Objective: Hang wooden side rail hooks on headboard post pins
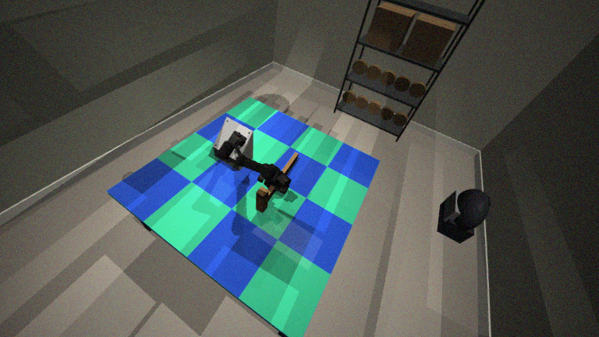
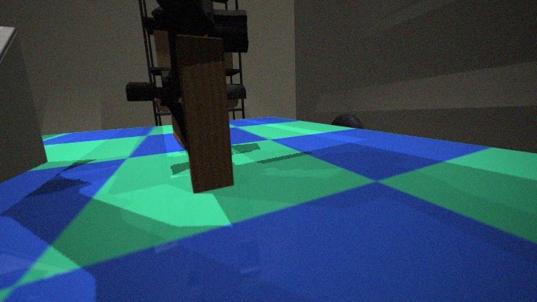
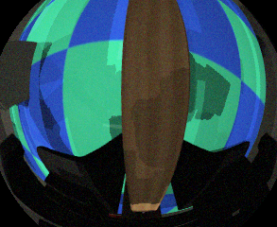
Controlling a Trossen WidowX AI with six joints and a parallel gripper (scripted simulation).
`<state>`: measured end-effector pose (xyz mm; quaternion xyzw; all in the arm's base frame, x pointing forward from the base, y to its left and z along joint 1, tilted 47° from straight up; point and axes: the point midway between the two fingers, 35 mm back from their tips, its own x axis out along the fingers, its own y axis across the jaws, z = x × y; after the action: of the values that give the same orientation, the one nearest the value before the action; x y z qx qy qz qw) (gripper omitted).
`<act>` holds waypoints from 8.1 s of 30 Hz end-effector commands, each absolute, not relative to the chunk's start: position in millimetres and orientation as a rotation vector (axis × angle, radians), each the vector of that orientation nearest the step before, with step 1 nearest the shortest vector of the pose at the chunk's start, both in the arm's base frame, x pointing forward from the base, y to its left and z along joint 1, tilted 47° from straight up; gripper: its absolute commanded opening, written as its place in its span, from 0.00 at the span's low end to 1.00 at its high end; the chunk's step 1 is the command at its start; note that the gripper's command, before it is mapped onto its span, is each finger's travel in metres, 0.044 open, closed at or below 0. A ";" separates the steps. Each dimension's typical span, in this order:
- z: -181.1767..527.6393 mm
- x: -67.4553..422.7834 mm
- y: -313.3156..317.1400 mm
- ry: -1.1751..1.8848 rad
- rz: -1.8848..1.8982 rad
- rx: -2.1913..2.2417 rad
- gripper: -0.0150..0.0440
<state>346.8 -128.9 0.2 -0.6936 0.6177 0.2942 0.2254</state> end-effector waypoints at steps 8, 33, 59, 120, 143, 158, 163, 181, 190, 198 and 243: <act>6.5 349.4 -128.1 1.693 0.801 -1.924 0.25; 8.6 349.3 -130.0 1.694 0.800 -1.924 0.25; 10.7 349.3 -131.9 1.694 0.800 -1.924 0.25; 15.0 350.3 -136.9 1.694 0.800 -1.924 0.25; 12.4 350.6 -139.7 1.694 0.800 -1.924 0.25; 10.7 350.8 -141.5 1.694 0.800 -1.924 0.25; 10.1 350.8 -142.1 1.694 0.800 -1.924 0.25; 8.1 351.0 -144.3 1.694 0.800 -1.924 0.25; 7.1 351.1 -145.4 1.694 0.800 -1.924 0.25; 6.2 351.2 -146.3 1.694 0.800 -1.924 0.25; 9.9 346.1 -96.7 1.692 0.802 -1.922 1.00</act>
<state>347.5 -109.6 23.4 -0.6963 0.6160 0.2861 0.2322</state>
